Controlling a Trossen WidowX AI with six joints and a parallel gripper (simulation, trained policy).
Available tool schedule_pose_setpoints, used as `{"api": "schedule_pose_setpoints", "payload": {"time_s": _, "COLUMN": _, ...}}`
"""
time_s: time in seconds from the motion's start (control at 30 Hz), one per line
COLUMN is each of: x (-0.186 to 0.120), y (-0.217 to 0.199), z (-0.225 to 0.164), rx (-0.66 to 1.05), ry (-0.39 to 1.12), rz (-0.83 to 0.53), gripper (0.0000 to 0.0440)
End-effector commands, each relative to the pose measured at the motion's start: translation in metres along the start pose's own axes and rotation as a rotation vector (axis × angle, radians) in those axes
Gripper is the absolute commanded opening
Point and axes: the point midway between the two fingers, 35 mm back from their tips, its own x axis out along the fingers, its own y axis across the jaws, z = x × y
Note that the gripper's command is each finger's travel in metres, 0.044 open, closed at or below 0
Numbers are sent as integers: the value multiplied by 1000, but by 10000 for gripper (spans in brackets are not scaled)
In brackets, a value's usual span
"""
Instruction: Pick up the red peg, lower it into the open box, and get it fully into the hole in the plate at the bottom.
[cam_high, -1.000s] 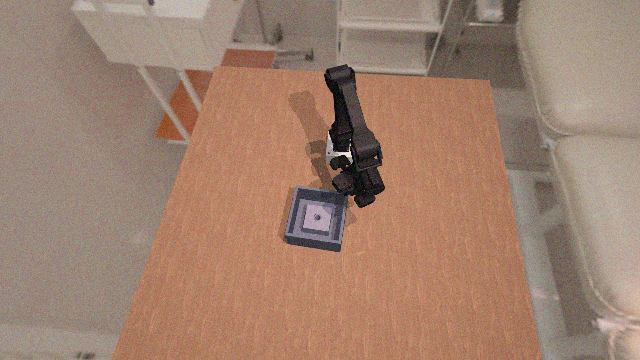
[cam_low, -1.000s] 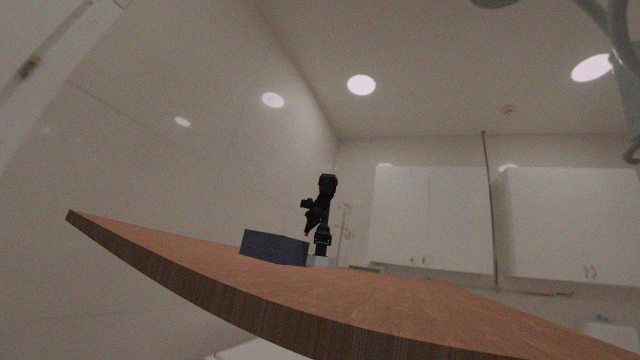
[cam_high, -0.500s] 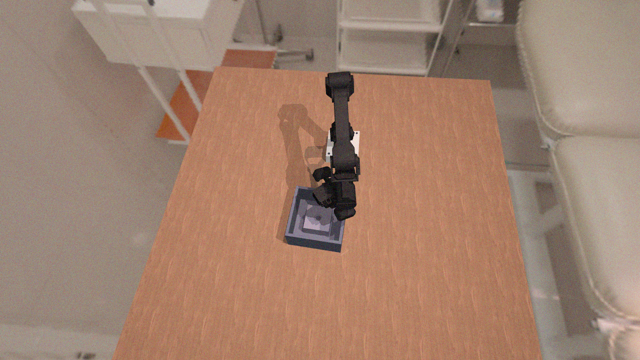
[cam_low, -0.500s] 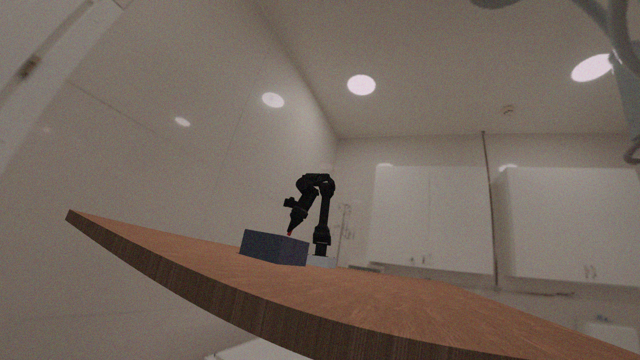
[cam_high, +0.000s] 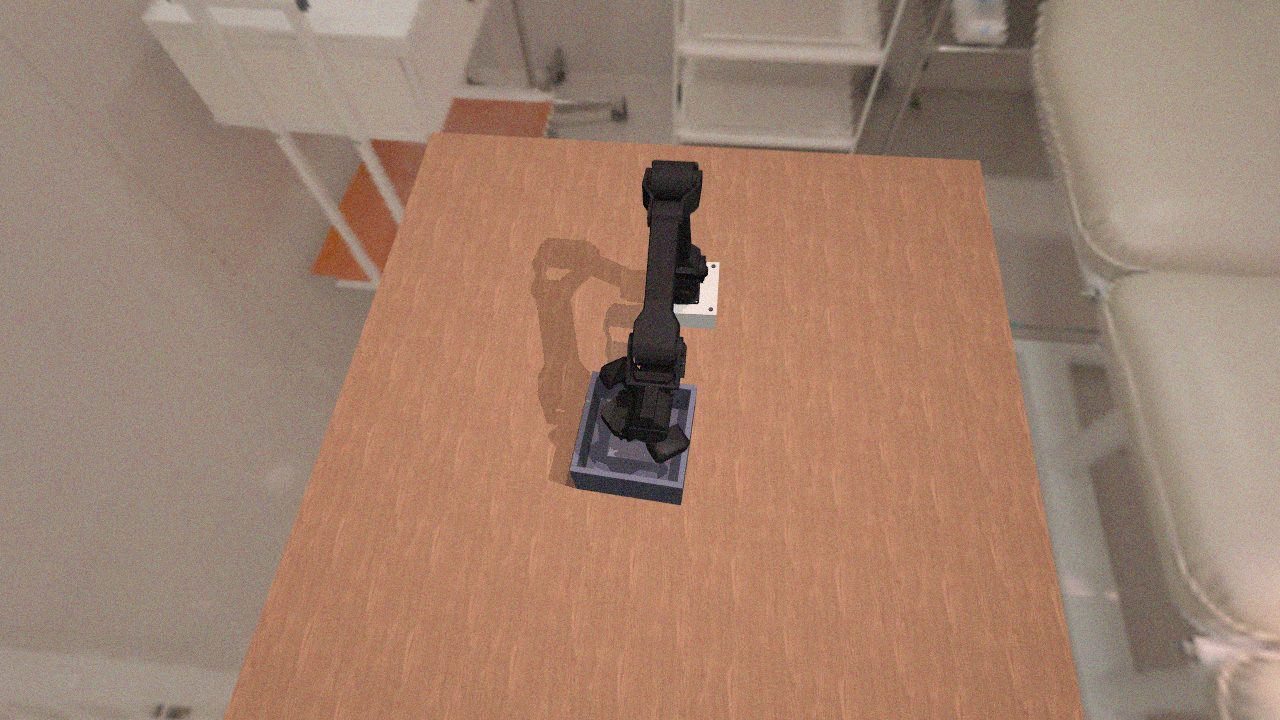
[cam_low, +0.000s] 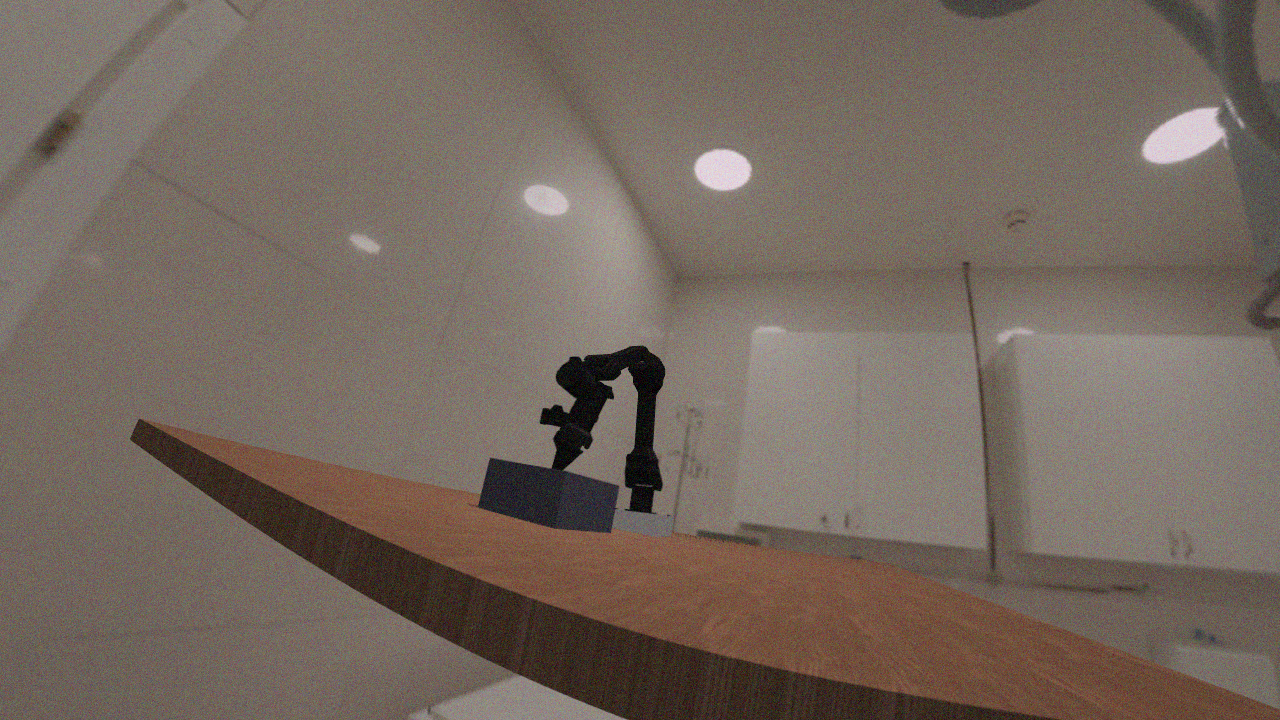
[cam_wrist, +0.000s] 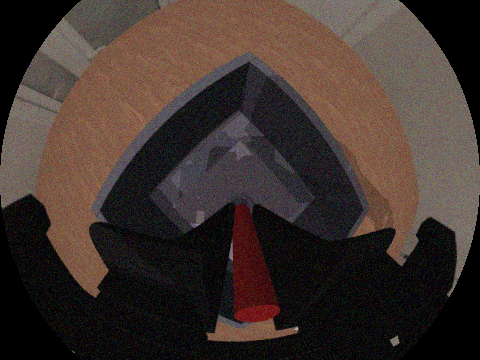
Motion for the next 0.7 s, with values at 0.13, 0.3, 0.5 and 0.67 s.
{"api": "schedule_pose_setpoints", "payload": {"time_s": 0.13, "x": 23, "y": -1, "z": -4, "rx": -61, "ry": 64, "rz": 1, "gripper": 103}}
{"api": "schedule_pose_setpoints", "payload": {"time_s": 0.3, "x": 30, "y": 2, "z": 4, "rx": -81, "ry": 87, "rz": 15, "gripper": 194}}
{"api": "schedule_pose_setpoints", "payload": {"time_s": 0.5, "x": 23, "y": 17, "z": 20, "rx": -88, "ry": 105, "rz": 59, "gripper": 347}}
{"api": "schedule_pose_setpoints", "payload": {"time_s": 0.67, "x": 15, "y": 33, "z": 34, "rx": -98, "ry": 124, "rz": 103, "gripper": 440}}
